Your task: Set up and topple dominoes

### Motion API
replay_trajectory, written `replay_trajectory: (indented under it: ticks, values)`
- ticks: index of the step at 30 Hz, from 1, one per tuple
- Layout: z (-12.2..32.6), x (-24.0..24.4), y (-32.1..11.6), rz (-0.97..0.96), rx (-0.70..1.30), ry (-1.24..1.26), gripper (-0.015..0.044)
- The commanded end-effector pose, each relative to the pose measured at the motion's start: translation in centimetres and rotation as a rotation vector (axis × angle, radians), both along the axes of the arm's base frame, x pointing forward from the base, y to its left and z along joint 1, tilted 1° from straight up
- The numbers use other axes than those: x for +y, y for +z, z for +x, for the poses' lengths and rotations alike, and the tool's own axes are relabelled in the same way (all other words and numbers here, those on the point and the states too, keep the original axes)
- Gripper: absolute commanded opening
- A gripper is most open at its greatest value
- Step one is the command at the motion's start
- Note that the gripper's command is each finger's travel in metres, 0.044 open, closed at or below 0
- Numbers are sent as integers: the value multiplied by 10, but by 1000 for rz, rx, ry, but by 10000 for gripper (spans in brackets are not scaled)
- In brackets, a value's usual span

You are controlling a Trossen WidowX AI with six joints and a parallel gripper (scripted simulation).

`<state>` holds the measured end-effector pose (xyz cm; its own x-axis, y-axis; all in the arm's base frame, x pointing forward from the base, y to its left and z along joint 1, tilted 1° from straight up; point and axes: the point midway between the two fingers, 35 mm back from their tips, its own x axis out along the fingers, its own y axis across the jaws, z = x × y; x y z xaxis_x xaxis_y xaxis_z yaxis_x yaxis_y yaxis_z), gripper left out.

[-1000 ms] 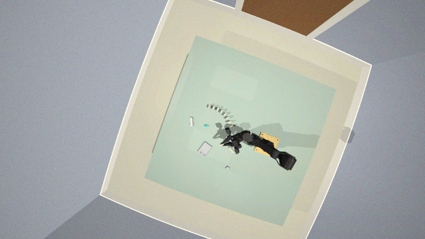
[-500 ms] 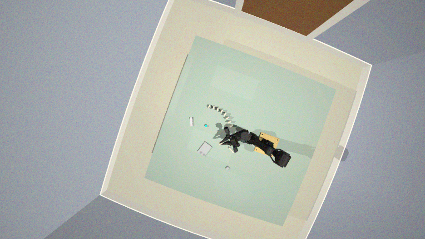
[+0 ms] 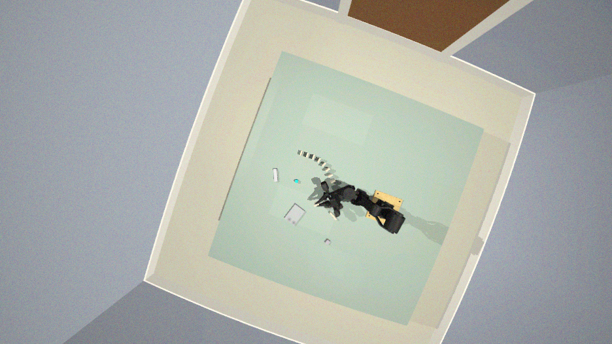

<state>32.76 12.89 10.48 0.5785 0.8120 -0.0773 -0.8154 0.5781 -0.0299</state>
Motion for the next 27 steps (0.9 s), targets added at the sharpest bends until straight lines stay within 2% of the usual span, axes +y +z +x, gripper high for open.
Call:
replay_trajectory:
  ticks: [1,15,27]
  values:
    - [-1,1,-14,-7,9,-1,21]
    - [-5,3,-49,-19,17,2,21]
    - [-6,3,-50,-19,17,3,21]
